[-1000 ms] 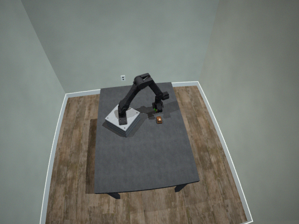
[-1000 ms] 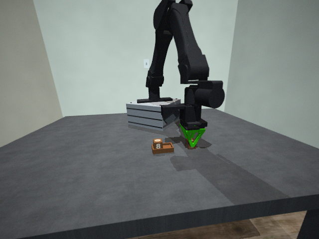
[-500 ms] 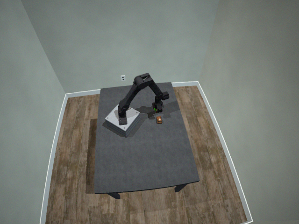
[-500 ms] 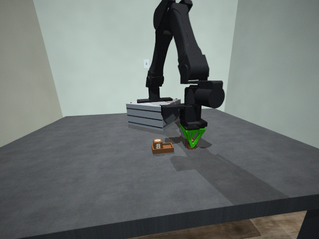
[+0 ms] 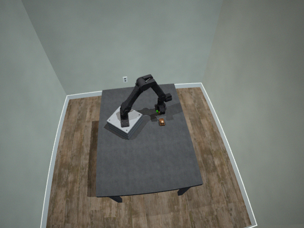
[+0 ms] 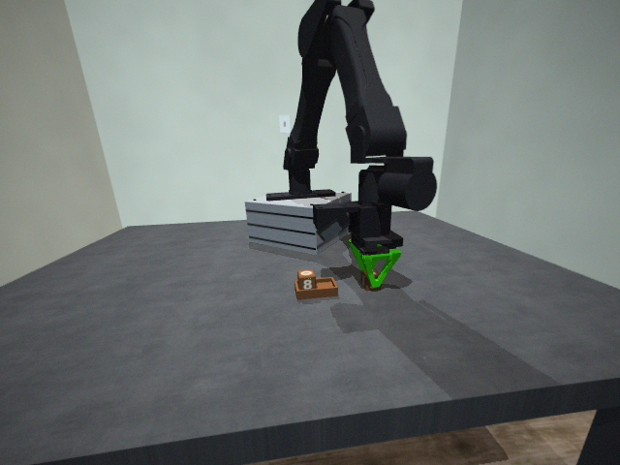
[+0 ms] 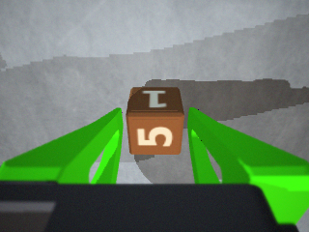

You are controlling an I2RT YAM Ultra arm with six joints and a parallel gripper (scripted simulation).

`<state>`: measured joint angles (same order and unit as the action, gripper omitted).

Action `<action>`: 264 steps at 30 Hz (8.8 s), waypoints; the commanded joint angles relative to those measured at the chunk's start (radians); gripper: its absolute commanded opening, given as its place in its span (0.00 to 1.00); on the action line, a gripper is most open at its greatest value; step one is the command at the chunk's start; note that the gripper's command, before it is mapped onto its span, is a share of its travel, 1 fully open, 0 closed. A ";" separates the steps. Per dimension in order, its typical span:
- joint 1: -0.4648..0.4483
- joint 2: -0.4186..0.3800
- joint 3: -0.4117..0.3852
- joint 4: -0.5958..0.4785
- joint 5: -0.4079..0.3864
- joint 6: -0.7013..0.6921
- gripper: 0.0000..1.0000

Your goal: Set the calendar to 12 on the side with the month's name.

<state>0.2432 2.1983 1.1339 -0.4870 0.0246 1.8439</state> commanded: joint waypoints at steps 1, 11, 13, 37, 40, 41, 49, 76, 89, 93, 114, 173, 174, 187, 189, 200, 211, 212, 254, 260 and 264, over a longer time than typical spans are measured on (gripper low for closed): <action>0.000 -0.006 0.002 0.001 0.000 -0.001 0.45; 0.000 -0.006 0.002 0.001 0.000 -0.001 0.45; 0.000 -0.008 0.002 -0.001 0.000 -0.001 0.45; 0.006 -0.218 0.089 -0.298 0.000 0.005 0.45; 0.006 -0.224 0.094 -0.309 0.000 0.006 0.45; 0.006 -0.225 0.093 -0.309 0.000 0.005 0.45; 0.006 -0.225 0.094 -0.310 0.000 0.006 1.00; -0.049 -0.232 0.085 -0.307 -0.001 -0.289 1.00; -0.142 -0.244 0.069 -0.302 -0.003 -0.787 1.00; -0.165 -0.247 0.066 -0.301 -0.003 -0.911 1.00; -0.297 -0.265 0.043 -0.293 -0.006 -1.621 1.00; -0.352 -0.267 0.030 -0.281 -0.007 -1.916 0.45; -0.353 -0.266 0.029 -0.279 -0.007 -1.916 0.45; -0.354 -0.240 0.010 -0.234 -0.008 -1.918 0.45; -0.354 -0.233 0.006 -0.223 -0.008 -1.918 0.45; -0.356 -0.199 -0.014 -0.169 -0.008 -1.920 0.45; -0.358 -0.164 -0.029 -0.119 -0.008 -1.922 0.45; -0.358 -0.162 -0.030 -0.116 -0.008 -1.922 0.45; -0.358 -0.150 -0.034 -0.101 -0.008 -1.922 0.45; -0.358 -0.150 -0.034 -0.101 -0.008 -1.922 0.45; -0.358 -0.150 -0.034 -0.100 -0.008 -1.922 0.45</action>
<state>-0.1146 2.0537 1.0981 -0.5915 0.0177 -0.0776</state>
